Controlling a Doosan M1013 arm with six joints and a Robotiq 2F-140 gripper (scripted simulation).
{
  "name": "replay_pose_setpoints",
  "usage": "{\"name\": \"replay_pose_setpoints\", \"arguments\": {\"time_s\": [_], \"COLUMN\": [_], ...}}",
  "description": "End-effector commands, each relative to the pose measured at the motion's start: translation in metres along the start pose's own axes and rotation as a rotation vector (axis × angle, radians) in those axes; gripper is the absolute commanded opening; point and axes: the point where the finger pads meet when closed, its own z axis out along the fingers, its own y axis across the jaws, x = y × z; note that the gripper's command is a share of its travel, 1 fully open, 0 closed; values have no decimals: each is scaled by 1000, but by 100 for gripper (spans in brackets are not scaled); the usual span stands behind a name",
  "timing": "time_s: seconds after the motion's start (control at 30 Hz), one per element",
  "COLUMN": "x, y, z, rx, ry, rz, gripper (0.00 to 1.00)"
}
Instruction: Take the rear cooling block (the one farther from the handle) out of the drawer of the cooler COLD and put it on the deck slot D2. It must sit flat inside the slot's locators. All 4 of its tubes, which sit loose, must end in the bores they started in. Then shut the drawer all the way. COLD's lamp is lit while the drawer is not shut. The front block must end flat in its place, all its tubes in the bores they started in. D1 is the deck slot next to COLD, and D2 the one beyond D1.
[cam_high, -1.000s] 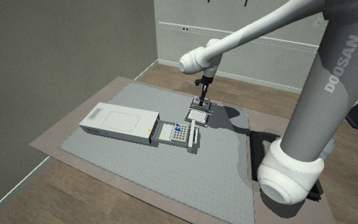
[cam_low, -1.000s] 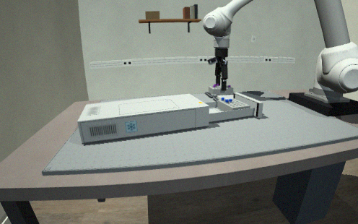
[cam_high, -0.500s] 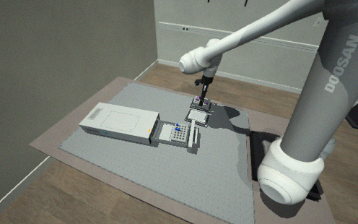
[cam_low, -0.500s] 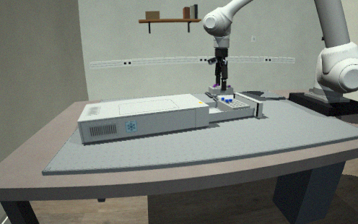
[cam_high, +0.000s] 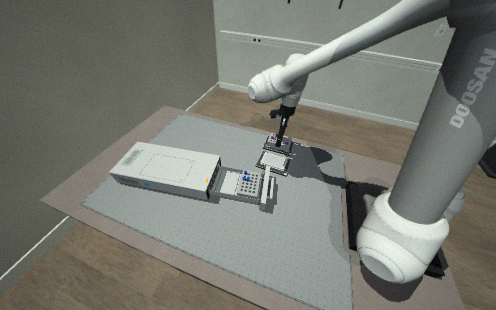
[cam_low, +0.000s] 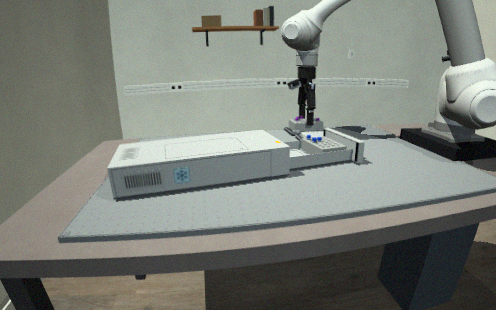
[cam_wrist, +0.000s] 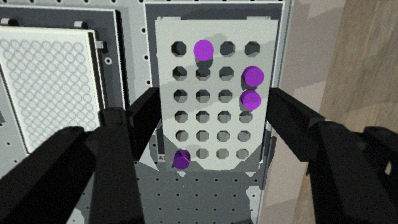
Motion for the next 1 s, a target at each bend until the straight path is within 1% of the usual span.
{"name": "replay_pose_setpoints", "arguments": {"time_s": [0.0,0.3,0.33,0.67,0.77,0.97], "x": [0,0,0,0,-1,0], "y": [2,2,4,3,2,3], "z": [0,0,-33,-46,-46,-56], "rx": [-2,-2,-4,-3,-1,-3], "ry": [1,1,2,2,0,3], "rz": [0,0,-1,0,0,0], "gripper": [66,66,66,66,66,66]}}
